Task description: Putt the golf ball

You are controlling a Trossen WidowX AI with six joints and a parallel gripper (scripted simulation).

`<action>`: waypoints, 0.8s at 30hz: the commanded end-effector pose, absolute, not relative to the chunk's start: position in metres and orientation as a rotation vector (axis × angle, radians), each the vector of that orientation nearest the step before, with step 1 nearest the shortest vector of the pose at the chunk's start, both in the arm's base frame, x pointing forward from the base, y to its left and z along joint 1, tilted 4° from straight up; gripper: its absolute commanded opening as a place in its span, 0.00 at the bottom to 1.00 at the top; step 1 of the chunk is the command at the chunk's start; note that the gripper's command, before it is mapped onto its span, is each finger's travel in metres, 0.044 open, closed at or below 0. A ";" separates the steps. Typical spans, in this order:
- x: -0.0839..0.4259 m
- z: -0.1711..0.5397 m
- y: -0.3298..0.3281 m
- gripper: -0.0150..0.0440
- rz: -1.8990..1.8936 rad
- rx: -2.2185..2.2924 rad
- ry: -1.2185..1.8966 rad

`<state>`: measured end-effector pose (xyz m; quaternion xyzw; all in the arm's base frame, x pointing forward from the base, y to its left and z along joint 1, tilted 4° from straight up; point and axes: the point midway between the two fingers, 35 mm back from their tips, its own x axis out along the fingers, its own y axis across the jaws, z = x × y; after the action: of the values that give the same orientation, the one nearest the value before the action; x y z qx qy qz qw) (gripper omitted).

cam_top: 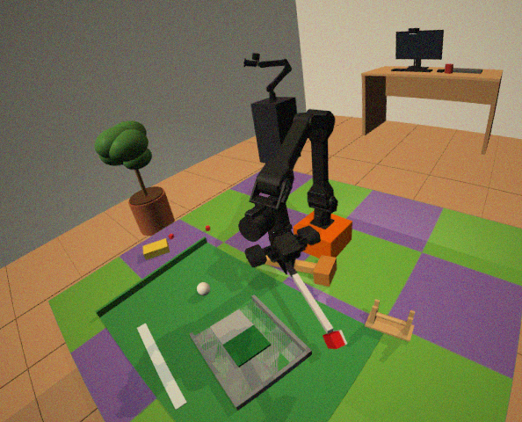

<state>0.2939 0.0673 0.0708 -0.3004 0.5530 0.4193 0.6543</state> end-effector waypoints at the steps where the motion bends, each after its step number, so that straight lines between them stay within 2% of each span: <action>1: 0.296 0.072 0.042 0.25 0.858 -0.609 1.293; 24: 0.273 0.071 -0.086 0.25 0.358 -0.227 1.489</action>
<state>0.2795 -0.0663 0.0693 -0.1325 0.6614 0.2009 0.7104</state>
